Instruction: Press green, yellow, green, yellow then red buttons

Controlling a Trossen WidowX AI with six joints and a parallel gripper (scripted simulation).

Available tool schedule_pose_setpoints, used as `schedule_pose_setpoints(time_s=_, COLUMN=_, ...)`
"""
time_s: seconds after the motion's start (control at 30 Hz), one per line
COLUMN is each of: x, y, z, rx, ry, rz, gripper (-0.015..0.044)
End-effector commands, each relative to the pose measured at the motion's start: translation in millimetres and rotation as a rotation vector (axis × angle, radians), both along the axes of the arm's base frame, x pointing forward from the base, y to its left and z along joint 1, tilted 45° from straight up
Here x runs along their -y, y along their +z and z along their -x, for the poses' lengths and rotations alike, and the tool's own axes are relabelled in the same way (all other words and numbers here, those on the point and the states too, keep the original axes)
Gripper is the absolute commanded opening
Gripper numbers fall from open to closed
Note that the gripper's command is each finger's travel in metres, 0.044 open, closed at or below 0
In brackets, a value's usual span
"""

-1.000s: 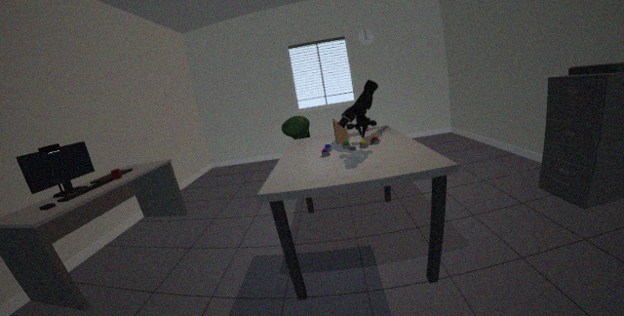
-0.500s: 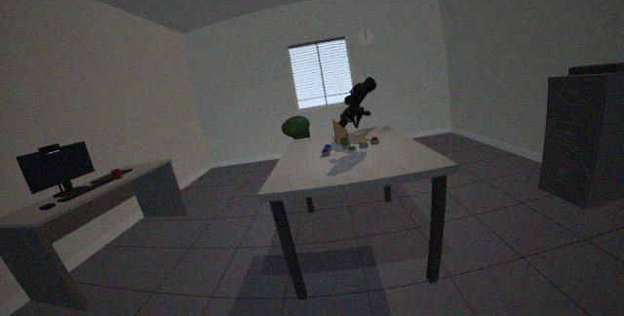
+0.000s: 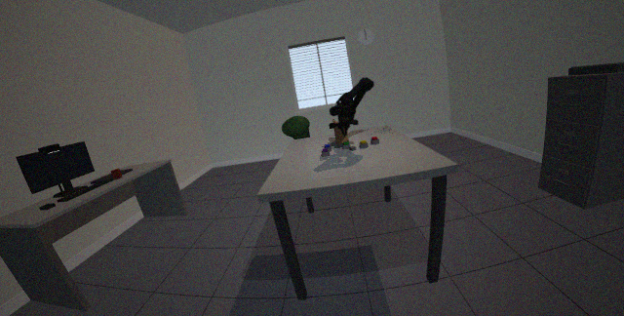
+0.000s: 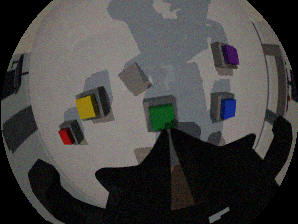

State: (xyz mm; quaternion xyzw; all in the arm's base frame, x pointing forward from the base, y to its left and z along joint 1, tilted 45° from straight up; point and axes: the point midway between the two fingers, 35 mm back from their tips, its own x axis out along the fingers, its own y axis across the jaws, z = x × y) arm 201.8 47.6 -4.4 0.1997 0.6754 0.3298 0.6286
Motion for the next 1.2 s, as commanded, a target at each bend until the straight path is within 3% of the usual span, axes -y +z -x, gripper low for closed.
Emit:
schedule_pose_setpoints(time_s=0.0, x=-9.1, y=-9.2, z=3.9, rx=-0.003, ry=-0.005, rz=-0.005, gripper=0.002)
schedule_pose_setpoints(time_s=1.17, x=-32.8, y=-33.3, z=8.5, rx=-0.003, ry=-0.005, rz=-0.006, gripper=0.002)
